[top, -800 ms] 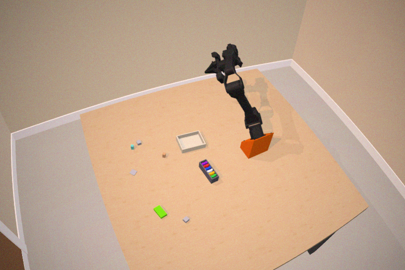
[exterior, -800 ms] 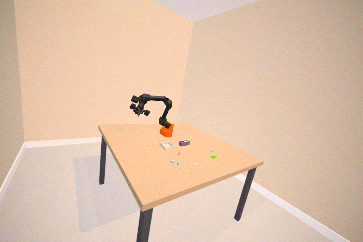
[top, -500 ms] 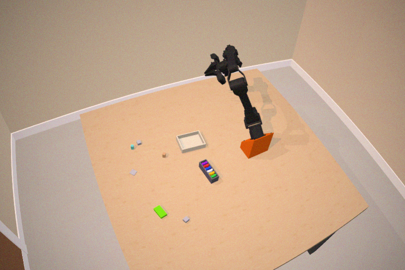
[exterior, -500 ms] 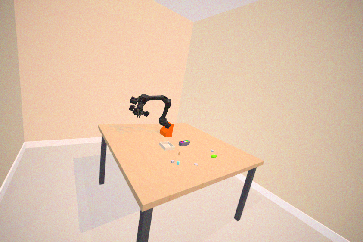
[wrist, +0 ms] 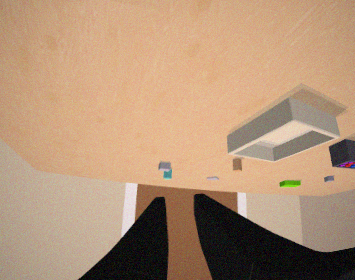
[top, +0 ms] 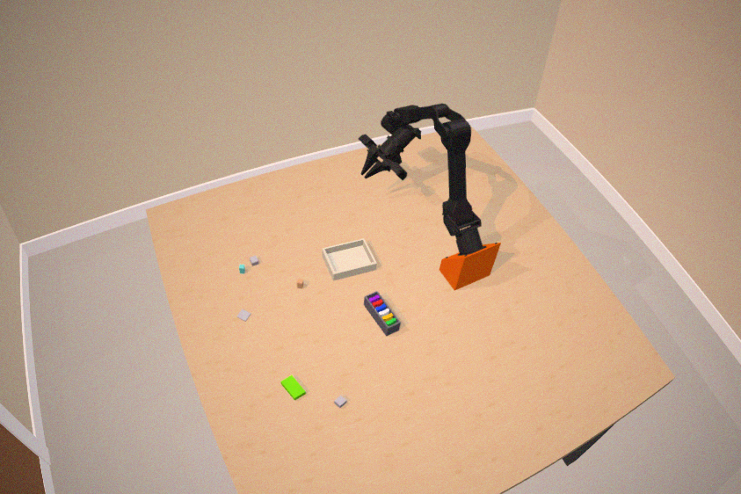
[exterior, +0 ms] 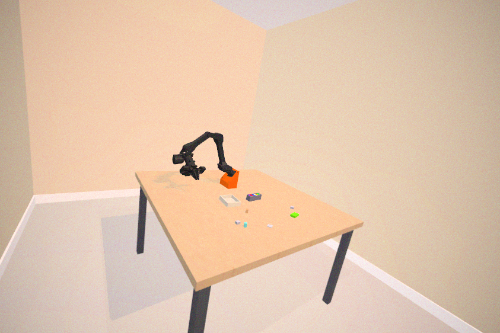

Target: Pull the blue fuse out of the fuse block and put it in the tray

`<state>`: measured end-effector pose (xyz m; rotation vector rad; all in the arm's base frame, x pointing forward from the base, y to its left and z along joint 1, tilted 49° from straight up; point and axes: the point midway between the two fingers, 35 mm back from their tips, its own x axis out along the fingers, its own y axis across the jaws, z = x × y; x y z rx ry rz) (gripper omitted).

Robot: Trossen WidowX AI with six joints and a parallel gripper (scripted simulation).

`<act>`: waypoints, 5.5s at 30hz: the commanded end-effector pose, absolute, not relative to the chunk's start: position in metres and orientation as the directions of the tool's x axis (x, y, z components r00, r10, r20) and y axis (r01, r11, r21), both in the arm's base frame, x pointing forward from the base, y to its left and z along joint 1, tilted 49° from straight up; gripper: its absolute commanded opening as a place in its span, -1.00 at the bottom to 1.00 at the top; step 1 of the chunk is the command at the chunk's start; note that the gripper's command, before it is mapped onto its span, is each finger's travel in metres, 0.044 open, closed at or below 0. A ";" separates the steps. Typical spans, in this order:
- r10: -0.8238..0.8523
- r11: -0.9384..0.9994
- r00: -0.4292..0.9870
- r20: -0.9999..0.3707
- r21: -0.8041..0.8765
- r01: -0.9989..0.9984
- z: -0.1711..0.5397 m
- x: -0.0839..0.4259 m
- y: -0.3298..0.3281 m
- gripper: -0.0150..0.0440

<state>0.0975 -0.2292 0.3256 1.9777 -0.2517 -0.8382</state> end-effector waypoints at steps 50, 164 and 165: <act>-0.749 0.657 -0.072 -0.658 -0.753 0.036 -0.007 0.298 -0.025 -0.28; -0.748 0.659 -0.071 -0.660 -0.751 0.040 -0.024 0.298 -0.043 -0.49; -0.748 0.659 -0.071 -0.660 -0.751 0.040 -0.024 0.298 -0.043 -0.49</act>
